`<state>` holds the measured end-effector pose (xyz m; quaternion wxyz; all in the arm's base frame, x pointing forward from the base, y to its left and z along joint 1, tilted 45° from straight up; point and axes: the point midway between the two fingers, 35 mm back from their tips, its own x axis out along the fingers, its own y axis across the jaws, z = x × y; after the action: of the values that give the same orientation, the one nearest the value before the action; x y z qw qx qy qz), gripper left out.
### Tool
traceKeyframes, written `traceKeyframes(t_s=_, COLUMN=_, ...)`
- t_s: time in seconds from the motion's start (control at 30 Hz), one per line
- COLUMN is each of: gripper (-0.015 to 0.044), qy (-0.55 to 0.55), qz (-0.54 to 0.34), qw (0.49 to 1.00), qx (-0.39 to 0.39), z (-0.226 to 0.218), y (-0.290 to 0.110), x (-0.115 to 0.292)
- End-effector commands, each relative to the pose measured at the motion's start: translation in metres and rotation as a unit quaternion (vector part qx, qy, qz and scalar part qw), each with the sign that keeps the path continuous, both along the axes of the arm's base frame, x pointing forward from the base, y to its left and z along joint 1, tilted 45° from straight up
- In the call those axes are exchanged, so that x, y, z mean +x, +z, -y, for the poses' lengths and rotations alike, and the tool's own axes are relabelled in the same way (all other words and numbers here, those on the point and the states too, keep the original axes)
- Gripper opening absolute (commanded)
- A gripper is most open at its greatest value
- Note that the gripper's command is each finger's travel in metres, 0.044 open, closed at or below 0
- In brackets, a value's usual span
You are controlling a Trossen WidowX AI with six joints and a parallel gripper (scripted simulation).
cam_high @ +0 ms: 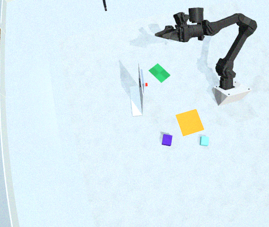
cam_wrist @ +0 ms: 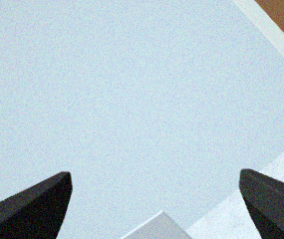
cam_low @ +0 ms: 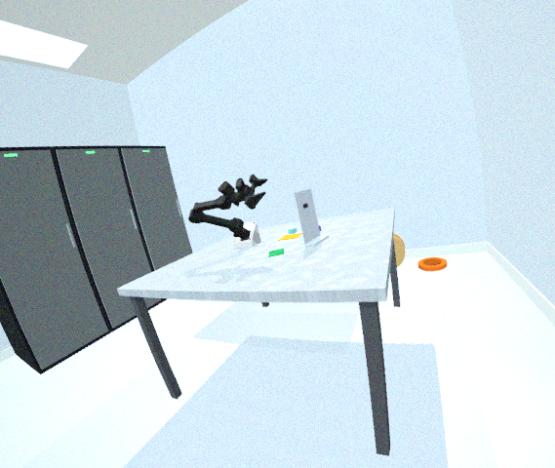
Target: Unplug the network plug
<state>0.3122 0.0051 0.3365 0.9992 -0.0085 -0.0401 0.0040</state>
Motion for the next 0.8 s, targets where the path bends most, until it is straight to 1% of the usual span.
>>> traceKeyframes(t_s=0.0, gripper=0.0374, qy=0.000, qz=0.000, qw=1.000, qx=0.002, z=0.000, y=-0.001, x=0.001)
traceKeyframes(t_s=0.27, gripper=0.0164, qy=0.003, qz=-0.015, qw=0.997, qx=0.078, z=-0.005, y=-0.046, x=0.018)
traceKeyframes(t_s=0.3, gripper=0.0156, qy=0.003, qz=-0.017, qw=0.996, qx=0.089, z=-0.006, y=-0.052, x=0.020)
traceKeyframes(t_s=0.5, gripper=0.0156, qy=0.003, qz=-0.028, qw=0.987, qx=0.156, z=-0.011, y=-0.090, x=0.025)
traceKeyframes(t_s=0.77, gripper=0.0156, qy=0.001, qz=-0.042, qw=0.969, qx=0.244, z=-0.016, y=-0.139, x=0.021)
